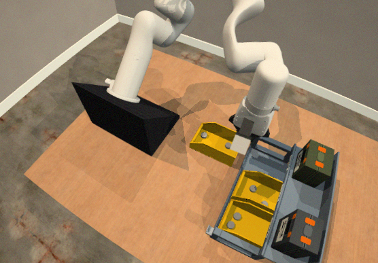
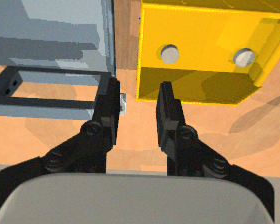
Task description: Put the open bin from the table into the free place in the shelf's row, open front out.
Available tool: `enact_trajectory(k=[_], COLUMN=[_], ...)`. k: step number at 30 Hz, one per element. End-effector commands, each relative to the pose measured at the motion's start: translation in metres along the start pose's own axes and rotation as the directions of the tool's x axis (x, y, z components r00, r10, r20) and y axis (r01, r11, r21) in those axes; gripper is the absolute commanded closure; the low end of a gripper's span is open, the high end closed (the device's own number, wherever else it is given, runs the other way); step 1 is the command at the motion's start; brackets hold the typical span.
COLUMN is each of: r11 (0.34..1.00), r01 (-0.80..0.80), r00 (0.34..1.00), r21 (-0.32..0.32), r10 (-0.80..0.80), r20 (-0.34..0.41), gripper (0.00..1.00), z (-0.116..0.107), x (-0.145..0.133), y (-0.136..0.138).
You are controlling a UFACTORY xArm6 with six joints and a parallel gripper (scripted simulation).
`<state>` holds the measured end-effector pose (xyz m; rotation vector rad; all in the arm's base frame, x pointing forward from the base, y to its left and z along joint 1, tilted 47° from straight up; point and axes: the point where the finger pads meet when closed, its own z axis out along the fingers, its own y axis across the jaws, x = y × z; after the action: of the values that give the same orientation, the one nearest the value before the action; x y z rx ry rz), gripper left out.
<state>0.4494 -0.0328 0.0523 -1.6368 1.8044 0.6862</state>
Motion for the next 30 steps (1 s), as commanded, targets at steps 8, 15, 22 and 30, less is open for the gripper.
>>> enact_trajectory(k=[8,15,22,30], r11=[1.0,1.0,1.0,1.0], r01=[0.001,0.001,0.001,0.001], r00=[1.0,1.0,1.0,1.0], r21=[0.003,0.003,0.003,0.003], r10=[-0.001,-0.001,-0.001,-0.001], r20=[-0.001,-0.001,-0.001,-0.001], gripper=[0.67,0.67,0.67,0.67], z=[-0.001,0.007,0.009,0.012], x=[0.0,0.0,0.0,0.0], y=[0.0,0.0,0.0,-0.001])
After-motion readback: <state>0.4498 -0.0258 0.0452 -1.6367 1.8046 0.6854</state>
